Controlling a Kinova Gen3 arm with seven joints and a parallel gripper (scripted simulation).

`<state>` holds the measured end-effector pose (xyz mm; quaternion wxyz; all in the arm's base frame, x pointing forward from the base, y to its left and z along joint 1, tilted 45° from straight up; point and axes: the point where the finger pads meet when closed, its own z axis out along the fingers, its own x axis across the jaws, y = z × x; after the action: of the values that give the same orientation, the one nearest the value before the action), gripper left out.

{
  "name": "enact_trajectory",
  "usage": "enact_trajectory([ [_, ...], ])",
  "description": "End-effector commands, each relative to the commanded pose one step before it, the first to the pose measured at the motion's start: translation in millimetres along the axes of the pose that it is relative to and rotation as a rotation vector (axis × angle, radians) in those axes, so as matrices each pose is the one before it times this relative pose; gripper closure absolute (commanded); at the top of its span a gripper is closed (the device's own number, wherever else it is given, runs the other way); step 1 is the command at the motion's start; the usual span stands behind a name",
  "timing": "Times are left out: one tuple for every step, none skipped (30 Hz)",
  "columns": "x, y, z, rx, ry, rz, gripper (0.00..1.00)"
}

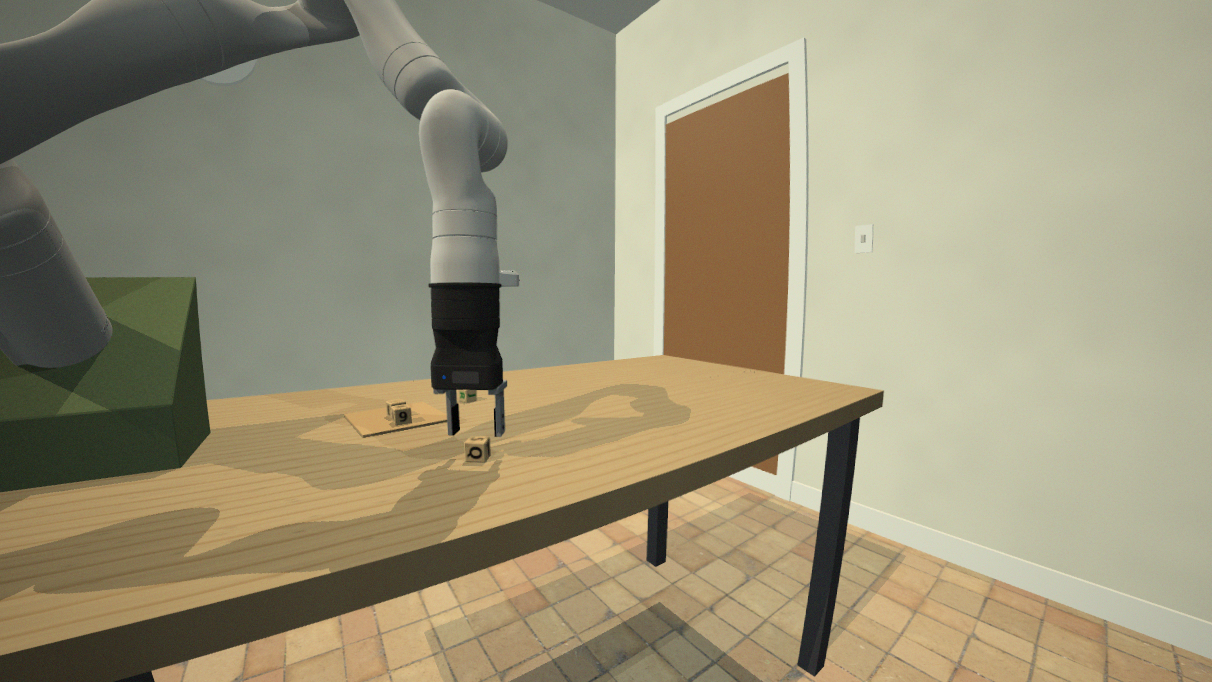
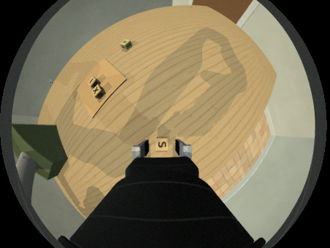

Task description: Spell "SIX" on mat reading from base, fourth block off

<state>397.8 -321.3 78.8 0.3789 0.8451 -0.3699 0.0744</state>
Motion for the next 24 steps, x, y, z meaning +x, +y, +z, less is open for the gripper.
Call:
enact_trajectory([
  [0.45,-0.42,-0.70,0.00111,0.00133,-0.00019,0.00],
  [0.00,0.00,0.07,0.00000,0.00000,0.00000,0.00],
  [0.00,0.00,0.19,0.00000,0.00000,0.00000,0.00],
  [0.00,0.00,0.34,0.00000,0.00000,0.00000,0.00],
  [0.00,0.00,0.52,0.00000,0.00000,0.00000,0.00],
  [0.00,0.00,0.72,0.00000,0.00000,0.00000,0.00],
  [0.00,0.00,0.92,0.00000,0.00000,0.00000,0.00],
  [0.00,0.00,1.12,0.00000,0.00000,0.00000,0.00],
  [0.00,0.00,1.32,0.00000,0.00000,0.00000,0.00],
  [0.00,0.00,1.50,0.00000,0.00000,-0.00001,0.00],
  [0.00,0.00,1.66,0.00000,0.00000,0.00000,0.00],
  [0.00,0.00,1.80,0.00000,0.00000,0.00000,0.00],
  [0.00,0.00,1.90,0.00000,0.00000,0.00000,0.00],
  [0.00,0.00,1.97,0.00000,0.00000,0.00001,0.00],
  [0.00,0.00,0.00,0.00000,0.00000,0.00000,0.00],
  [0.00,0.00,0.00,0.00000,0.00000,0.00000,0.00],
  [0.01,0.00,2.02,0.00000,0.00000,-0.00001,0.00],
  [0.00,0.00,2.02,0.00000,0.00000,0.00001,0.00],
  [0.00,0.00,1.99,0.00000,0.00000,-0.00001,0.00],
  [0.00,0.00,1.92,0.00000,0.00000,0.00000,0.00],
  [0.00,0.00,1.82,0.00000,0.00000,0.00000,0.00],
  [0.00,0.00,1.69,0.00000,0.00000,-0.00001,0.00],
  [0.00,0.00,1.53,0.00000,0.00000,0.00000,0.00],
  [0.00,0.00,1.35,0.00000,0.00000,0.00000,0.00],
])
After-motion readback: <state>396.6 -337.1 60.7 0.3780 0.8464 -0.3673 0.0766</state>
